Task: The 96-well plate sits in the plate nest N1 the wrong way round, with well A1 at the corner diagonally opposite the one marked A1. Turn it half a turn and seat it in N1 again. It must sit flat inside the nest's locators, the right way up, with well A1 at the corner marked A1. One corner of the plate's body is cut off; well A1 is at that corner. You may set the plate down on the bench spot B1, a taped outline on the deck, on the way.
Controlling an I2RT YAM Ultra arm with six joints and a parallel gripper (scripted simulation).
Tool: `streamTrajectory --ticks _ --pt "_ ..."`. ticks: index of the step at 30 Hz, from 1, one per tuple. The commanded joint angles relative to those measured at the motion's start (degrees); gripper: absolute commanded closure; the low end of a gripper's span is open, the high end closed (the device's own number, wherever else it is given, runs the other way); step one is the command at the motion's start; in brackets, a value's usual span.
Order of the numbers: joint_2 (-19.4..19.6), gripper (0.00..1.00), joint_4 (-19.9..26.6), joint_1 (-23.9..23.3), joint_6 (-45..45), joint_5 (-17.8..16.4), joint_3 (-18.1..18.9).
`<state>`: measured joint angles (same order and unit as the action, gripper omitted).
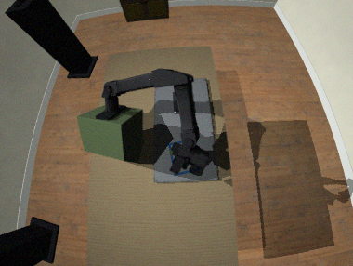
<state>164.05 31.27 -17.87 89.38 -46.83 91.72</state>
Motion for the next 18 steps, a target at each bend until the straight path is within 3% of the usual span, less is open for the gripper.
streamTrajectory --ticks 1,18 --pt "-0.17 0.00 -1.56 -0.76 1.42 0.06 0.04" --pt "2.23 0.00 -6.87 1.94 5.32 -0.45 -0.04"
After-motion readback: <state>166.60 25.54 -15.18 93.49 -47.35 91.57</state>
